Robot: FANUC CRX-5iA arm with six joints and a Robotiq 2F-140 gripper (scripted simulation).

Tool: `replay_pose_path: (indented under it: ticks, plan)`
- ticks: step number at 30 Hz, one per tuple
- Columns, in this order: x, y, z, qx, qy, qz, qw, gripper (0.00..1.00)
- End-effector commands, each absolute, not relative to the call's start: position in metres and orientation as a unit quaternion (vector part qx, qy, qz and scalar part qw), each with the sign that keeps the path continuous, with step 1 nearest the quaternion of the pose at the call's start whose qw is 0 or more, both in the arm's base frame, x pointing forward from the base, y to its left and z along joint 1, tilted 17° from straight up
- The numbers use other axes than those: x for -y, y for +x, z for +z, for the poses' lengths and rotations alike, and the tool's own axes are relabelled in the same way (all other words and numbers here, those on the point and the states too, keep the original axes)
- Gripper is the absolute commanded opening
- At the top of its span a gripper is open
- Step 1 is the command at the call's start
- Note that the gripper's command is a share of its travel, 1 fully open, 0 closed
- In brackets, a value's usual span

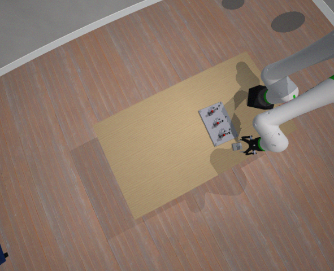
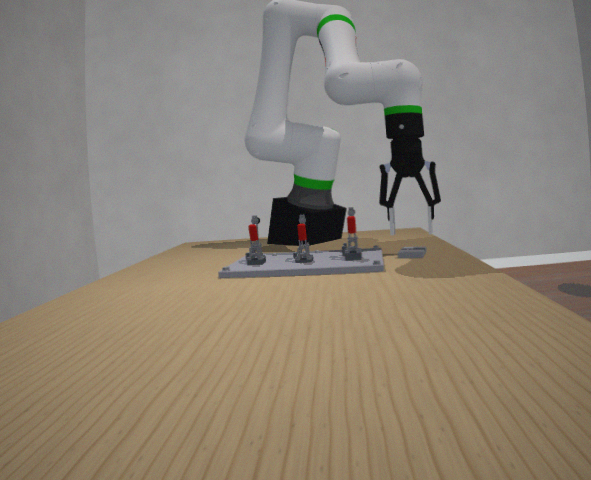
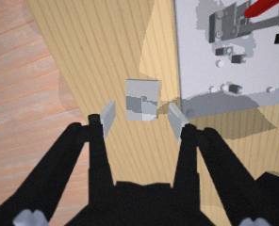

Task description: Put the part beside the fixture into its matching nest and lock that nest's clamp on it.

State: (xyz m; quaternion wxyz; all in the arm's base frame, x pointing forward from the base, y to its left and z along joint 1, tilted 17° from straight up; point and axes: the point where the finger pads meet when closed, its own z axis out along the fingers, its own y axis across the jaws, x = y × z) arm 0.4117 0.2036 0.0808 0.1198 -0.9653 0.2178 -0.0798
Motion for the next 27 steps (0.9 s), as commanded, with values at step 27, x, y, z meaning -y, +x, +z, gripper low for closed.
replay_pose_path:
  ticks: [27]
  plan:
    - [-0.2061, 0.4146, 0.0698, -0.218, -0.965, -0.080, 0.120, 0.58]
